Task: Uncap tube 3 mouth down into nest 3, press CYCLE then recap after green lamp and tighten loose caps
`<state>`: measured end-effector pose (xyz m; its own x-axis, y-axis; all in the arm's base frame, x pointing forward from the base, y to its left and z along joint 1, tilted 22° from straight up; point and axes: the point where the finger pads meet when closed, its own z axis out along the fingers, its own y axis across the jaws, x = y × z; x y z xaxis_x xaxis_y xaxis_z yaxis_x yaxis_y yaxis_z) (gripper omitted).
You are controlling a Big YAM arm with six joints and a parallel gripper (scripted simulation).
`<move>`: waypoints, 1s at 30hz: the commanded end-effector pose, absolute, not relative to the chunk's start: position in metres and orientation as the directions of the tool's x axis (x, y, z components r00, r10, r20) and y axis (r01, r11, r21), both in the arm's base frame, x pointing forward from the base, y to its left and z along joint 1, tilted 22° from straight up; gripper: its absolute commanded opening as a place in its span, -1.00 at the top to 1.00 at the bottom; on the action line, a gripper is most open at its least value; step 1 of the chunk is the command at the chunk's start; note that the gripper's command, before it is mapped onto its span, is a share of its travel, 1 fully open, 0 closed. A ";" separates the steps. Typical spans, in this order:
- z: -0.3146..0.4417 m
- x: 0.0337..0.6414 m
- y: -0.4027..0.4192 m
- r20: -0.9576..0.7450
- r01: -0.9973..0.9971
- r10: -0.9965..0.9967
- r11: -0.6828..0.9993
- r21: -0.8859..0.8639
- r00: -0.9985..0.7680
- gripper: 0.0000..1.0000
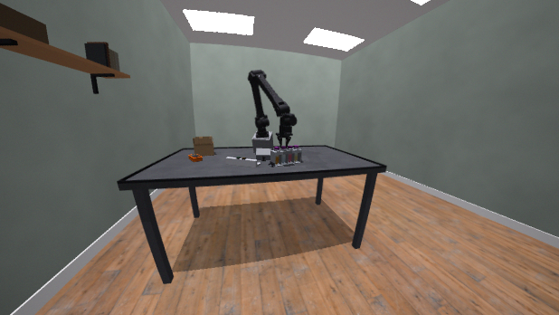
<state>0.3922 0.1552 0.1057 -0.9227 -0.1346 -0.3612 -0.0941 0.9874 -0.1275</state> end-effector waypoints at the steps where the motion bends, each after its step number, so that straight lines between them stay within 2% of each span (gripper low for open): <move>1: 0.106 0.397 0.149 -0.324 -0.337 -0.395 0.915 -0.220 -0.860 1.00; 5: 0.106 0.397 0.149 -0.274 -0.501 -0.568 0.819 -0.279 -0.776 1.00; 8: 0.105 0.397 0.149 -0.258 -0.540 -0.609 0.789 -0.293 -0.750 1.00; 18: 0.105 0.397 0.149 -0.086 -0.834 -0.913 0.400 -0.381 -0.399 1.00; 22: 0.105 0.397 0.149 -0.009 -0.896 -0.974 0.213 -0.390 -0.228 1.00; 24: 0.105 0.397 0.149 -0.009 -0.896 -0.974 0.213 -0.390 -0.228 1.00; 30: 0.105 0.396 0.149 0.108 -0.923 -0.993 -0.087 -0.374 0.049 1.00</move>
